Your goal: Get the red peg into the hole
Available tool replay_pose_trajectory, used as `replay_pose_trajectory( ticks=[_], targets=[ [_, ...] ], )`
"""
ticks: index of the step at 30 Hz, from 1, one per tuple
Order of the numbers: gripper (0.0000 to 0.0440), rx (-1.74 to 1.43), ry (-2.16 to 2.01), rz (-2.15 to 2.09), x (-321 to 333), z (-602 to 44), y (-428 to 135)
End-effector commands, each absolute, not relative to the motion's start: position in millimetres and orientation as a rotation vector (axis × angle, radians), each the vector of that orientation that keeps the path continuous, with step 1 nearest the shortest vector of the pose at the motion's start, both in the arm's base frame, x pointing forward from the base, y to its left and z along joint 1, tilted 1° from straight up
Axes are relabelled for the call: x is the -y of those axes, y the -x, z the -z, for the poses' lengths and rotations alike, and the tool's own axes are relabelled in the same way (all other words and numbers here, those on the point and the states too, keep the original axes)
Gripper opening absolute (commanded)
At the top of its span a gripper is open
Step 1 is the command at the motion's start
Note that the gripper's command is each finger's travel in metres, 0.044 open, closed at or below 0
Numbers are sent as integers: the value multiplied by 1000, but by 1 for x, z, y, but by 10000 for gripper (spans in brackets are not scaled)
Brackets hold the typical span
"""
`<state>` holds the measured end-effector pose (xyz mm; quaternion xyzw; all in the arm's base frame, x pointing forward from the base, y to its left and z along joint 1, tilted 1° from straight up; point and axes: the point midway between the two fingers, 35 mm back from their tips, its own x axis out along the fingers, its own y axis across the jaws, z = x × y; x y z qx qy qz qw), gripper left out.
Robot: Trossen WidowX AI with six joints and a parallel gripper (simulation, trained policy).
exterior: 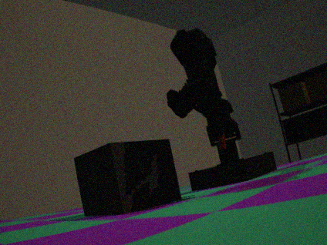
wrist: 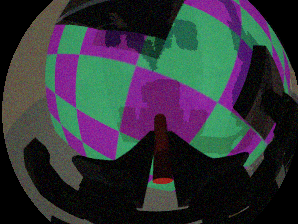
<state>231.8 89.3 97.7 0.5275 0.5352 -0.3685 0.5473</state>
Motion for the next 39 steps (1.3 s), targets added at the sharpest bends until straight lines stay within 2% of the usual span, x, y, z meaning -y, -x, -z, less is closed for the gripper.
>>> replay_pose_trajectory(
  ticks=[1, 16, 39],
  targets=[
    [0, -1230, -1253, 837, -83, -116, -239],
    [0, -1106, -1218, 830, -36, -168, -254],
    [0, -1067, -1170, 951, 33, -171, -267]
  ],
)
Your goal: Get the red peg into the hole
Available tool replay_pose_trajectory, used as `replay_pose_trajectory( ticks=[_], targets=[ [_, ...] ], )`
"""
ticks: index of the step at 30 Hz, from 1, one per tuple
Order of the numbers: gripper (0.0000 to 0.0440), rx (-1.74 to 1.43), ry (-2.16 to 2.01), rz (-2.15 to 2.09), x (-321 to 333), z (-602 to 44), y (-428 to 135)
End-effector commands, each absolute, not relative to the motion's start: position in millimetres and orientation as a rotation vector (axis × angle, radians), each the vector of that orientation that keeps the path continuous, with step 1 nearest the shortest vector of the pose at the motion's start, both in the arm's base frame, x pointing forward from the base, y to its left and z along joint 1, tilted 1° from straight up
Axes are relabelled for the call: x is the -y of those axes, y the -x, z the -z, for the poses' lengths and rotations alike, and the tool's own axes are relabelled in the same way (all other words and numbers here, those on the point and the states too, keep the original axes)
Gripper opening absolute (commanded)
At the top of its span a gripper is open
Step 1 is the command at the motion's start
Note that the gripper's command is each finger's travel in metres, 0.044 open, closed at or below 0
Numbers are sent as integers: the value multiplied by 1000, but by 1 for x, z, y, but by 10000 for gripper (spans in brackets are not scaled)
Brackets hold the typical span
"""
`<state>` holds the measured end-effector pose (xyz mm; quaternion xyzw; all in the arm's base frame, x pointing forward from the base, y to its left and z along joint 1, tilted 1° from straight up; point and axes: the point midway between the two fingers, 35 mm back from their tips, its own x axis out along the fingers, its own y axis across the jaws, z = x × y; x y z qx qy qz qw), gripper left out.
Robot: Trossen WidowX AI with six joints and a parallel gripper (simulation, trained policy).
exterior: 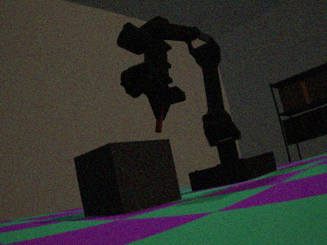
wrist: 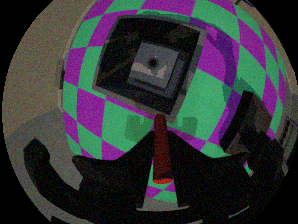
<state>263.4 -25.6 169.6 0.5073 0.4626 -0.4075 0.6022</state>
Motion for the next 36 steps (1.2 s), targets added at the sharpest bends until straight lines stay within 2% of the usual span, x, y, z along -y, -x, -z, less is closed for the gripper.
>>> replay_pose_trajectory(
  ticks=[1, 36],
  targets=[
    [0, -1068, -1169, 954, 35, -171, -268],
    [0, -1137, -1145, 1005, 100, -114, -298]
  ],
)
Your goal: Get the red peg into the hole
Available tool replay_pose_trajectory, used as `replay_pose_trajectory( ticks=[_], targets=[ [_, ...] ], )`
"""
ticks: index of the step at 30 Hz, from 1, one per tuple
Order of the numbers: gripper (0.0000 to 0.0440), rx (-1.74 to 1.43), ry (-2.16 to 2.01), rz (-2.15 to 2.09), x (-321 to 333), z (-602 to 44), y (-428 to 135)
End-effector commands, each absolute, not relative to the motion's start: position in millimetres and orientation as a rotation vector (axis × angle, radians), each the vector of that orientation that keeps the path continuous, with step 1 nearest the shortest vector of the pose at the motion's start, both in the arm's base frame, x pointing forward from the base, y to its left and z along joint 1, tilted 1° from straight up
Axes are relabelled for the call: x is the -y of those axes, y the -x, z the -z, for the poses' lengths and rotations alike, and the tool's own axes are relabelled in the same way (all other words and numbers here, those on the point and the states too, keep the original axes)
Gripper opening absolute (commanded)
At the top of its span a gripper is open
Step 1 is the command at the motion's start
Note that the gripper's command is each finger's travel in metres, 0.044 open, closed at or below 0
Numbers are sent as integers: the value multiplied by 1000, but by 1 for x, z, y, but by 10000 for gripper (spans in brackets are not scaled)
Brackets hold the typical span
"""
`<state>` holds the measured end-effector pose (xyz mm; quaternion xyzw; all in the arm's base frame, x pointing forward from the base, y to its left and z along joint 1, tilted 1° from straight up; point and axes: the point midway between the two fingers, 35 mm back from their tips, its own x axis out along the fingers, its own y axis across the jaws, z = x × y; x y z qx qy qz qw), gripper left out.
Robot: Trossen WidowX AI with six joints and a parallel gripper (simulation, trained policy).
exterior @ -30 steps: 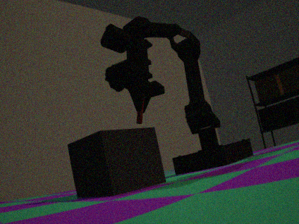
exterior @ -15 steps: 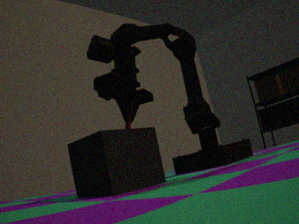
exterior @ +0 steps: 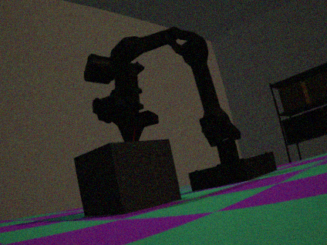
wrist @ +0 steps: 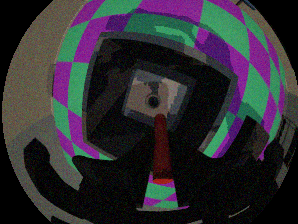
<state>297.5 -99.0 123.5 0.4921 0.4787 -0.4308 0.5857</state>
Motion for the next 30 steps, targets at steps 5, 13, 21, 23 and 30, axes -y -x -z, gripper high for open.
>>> replay_pose_trajectory(
  ticks=[5, 13, 21, 23, 30],
  targets=[
    [0, -1146, -1143, 992, 104, -103, -303],
    [0, -1173, -1122, 964, 107, -83, -312],
    [3, -1200, -1088, 946, 109, -64, -317],
    [19, -1211, -1078, 948, 109, -61, -317],
    [137, -1244, -1062, 938, 110, -59, -322]
  ],
)
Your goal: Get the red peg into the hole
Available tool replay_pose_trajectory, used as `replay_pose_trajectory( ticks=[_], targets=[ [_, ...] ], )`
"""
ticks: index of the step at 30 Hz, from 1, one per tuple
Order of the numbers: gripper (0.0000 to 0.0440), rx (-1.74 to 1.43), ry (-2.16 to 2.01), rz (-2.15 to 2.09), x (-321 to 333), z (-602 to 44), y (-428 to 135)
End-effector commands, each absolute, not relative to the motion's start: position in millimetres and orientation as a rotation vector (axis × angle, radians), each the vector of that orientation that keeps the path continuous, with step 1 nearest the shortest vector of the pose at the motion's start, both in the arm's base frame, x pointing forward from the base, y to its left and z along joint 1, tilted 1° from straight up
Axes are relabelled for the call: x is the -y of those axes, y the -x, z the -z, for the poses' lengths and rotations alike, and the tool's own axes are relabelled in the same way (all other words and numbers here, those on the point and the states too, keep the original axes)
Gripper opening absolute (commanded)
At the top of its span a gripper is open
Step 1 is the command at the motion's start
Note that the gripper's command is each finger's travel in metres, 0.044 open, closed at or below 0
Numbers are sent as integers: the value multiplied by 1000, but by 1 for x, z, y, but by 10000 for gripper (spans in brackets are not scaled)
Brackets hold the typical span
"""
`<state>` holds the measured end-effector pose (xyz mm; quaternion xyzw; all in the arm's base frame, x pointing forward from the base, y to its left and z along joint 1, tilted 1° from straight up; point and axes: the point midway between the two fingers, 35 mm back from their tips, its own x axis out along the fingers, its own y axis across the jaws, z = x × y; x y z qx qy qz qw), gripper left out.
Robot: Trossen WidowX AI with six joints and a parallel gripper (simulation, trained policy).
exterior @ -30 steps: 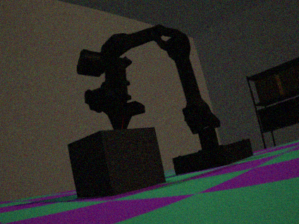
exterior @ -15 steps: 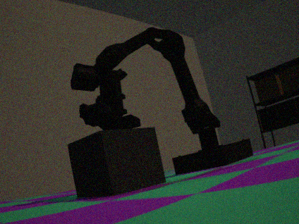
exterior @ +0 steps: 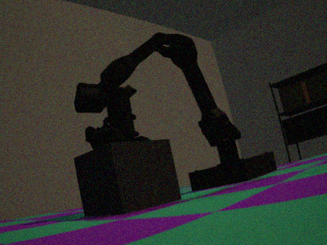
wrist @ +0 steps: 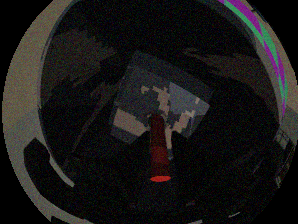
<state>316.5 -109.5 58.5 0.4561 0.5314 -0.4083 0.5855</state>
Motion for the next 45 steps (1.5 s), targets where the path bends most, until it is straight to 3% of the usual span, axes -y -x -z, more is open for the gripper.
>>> replay_pose_trajectory(
  ticks=[1, 6, 15, 45],
  targets=[
    [139, -1244, -1059, 935, 112, -61, -322],
    [143, -1257, -1071, 931, 118, -66, -321],
    [196, -1242, -1159, 866, 125, -91, -329],
    [270, -1038, -1290, 515, 154, -210, -363]
  ],
)
